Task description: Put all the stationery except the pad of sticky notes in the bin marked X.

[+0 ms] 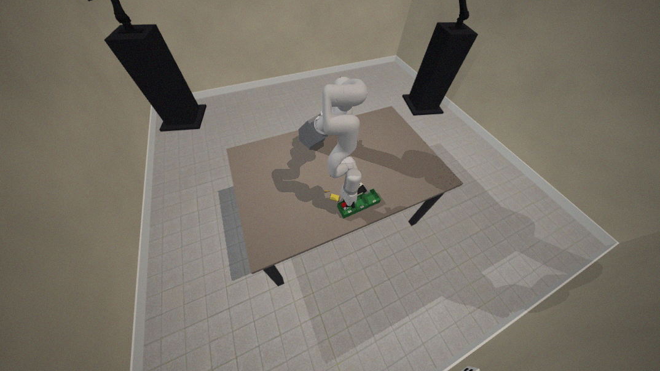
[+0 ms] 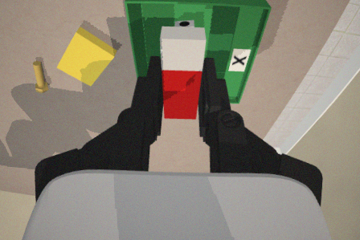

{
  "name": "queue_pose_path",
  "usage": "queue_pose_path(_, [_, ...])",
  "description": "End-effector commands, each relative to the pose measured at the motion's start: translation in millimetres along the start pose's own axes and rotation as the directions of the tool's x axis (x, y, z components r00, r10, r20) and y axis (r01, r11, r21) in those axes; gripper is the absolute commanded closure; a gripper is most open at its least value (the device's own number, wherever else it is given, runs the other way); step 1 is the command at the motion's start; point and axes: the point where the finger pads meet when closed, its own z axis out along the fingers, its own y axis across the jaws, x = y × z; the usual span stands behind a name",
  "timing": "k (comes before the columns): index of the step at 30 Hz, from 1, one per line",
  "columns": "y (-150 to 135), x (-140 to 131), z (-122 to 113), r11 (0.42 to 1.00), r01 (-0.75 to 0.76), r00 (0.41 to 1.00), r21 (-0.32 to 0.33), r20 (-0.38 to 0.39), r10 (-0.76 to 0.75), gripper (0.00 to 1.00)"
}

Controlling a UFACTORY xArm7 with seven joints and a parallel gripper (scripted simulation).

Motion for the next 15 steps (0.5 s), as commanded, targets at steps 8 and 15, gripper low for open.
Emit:
queue_pose_path(8, [1.3,-0.8,21.3,1.000,-0.001,1.000,-0.003,0.001,0.001,1.00])
queue_pose_path(15, [1.5,-1.0,31.7,1.000,0.000,1.000,-0.003,0.001,0.000,1.00])
